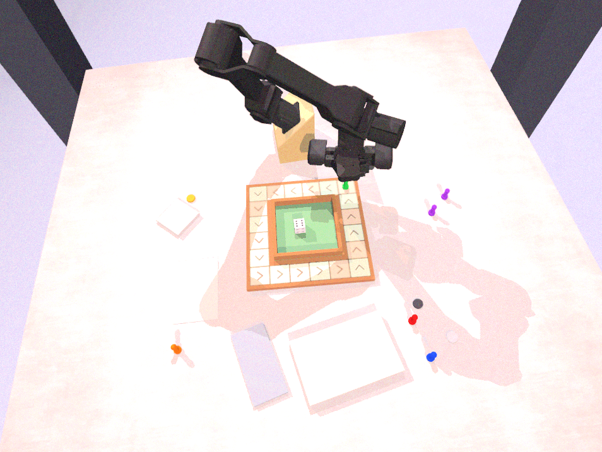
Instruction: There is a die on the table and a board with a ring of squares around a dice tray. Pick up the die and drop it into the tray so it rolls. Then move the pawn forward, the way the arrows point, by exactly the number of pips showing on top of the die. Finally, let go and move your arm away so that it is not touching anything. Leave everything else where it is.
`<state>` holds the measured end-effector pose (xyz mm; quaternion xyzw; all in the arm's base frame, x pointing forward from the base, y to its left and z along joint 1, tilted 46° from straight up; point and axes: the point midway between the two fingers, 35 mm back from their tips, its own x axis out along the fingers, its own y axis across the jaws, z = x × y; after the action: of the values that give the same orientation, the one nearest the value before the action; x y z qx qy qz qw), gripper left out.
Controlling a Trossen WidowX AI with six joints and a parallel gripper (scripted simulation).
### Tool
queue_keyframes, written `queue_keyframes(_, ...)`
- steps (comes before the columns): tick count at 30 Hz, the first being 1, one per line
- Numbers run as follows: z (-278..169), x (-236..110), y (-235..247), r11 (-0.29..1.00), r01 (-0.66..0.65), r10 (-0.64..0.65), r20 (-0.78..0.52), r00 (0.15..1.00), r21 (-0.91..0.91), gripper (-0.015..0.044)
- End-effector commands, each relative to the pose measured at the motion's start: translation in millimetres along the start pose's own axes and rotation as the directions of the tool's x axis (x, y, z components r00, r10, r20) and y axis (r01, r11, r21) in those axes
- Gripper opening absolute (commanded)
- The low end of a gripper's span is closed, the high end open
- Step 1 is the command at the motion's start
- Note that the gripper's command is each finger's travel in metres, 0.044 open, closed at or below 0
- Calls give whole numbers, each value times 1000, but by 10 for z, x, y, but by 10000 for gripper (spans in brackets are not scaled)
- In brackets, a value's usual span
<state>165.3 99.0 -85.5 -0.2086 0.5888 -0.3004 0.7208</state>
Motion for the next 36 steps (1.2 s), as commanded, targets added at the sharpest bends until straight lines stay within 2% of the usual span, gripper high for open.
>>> queue_keyframes(1, -30, 105, -39, 1000, 21, -21, -5, 1000, -14, 200)
queue_keyframes(24, -34, 414, -48, 1000, 23, -23, -4, 1000, -13, 200)
queue_keyframes(28, -34, 414, -48, 1000, 23, -23, -4, 1000, -13, 95)
queue_keyframes(36, -34, 414, -48, 1000, 23, -23, -4, 1000, -13, 42)
